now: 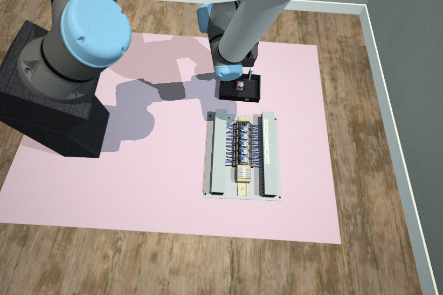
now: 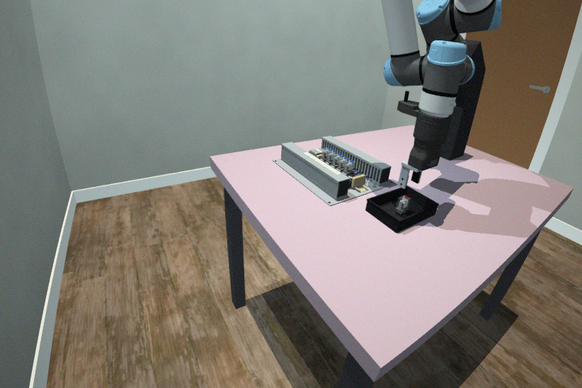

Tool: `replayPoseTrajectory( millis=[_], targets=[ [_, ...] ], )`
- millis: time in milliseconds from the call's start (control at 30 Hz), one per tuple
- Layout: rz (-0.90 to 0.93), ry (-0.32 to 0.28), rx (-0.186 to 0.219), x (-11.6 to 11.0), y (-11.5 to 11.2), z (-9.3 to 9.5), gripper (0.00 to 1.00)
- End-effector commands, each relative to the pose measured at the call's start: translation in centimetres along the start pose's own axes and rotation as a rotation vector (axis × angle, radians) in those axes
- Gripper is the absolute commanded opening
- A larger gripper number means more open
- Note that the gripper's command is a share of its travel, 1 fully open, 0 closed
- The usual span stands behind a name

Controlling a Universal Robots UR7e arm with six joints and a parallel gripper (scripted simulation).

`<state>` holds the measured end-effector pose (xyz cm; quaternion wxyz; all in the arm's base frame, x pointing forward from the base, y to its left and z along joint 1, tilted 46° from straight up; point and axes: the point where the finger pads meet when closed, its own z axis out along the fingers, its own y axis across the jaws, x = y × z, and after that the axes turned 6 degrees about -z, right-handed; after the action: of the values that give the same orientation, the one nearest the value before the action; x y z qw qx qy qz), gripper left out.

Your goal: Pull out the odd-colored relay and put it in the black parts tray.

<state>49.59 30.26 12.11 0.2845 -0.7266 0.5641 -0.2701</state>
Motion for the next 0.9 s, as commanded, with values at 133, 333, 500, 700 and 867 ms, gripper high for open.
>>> replayPoseTrajectory(
  millis=[133, 333, 500, 700, 867],
  targets=[
    [0.000, -0.001, 0.001, 0.0, -0.1, -3.3, 0.98],
    [0.000, -0.001, 0.001, 0.0, -0.1, -4.8, 0.98],
    [0.000, -0.001, 0.001, 0.0, -0.1, -5.0, 0.98],
    [0.000, -0.001, 0.001, 0.0, -0.1, -5.0, 0.98],
    [0.000, -0.001, 0.001, 0.0, -0.1, -5.0, 0.98]
  ],
)
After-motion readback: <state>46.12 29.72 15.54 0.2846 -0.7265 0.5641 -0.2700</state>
